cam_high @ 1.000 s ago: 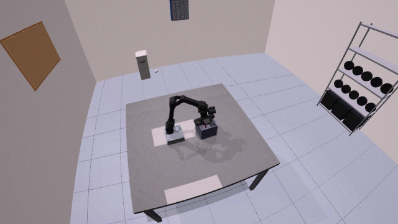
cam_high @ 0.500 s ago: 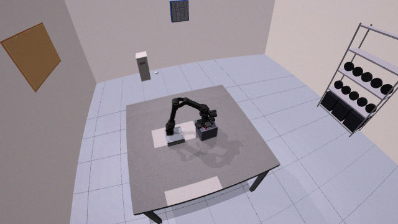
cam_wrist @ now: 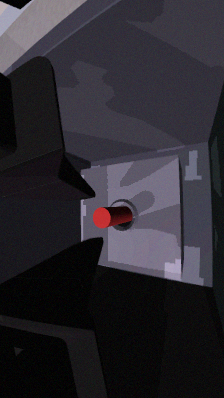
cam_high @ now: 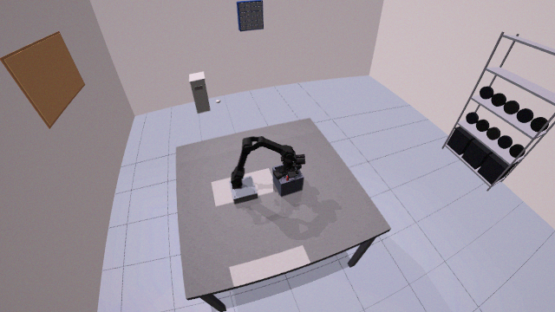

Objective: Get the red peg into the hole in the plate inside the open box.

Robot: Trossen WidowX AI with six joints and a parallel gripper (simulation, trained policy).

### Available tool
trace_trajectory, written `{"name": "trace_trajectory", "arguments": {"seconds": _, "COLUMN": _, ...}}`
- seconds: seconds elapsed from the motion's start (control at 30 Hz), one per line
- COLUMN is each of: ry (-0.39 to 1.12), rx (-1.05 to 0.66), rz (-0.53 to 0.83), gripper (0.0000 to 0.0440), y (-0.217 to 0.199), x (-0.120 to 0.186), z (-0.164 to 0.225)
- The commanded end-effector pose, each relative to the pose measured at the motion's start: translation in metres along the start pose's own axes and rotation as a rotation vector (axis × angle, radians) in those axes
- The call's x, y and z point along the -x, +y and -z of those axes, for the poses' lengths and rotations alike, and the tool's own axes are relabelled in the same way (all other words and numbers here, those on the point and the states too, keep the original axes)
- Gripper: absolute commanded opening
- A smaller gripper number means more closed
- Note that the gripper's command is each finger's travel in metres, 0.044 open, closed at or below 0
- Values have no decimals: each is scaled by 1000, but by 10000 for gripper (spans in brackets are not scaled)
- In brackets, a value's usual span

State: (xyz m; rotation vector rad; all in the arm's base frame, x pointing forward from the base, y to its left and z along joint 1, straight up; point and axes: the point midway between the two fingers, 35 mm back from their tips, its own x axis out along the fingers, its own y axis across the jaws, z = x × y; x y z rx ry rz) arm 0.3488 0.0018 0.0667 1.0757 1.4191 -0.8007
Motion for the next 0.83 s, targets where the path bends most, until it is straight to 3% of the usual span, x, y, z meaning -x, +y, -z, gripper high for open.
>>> {"name": "trace_trajectory", "arguments": {"seconds": 0.0, "ry": 37, "rx": -10, "rz": -26, "gripper": 173, "y": 6, "x": 12, "z": -2}}
{"name": "trace_trajectory", "arguments": {"seconds": 0.63, "ry": 165, "rx": -54, "rz": -166, "gripper": 230, "y": 25, "x": 63, "z": -9}}
{"name": "trace_trajectory", "arguments": {"seconds": 0.8, "ry": 180, "rx": -49, "rz": -198, "gripper": 204, "y": 29, "x": 74, "z": -13}}
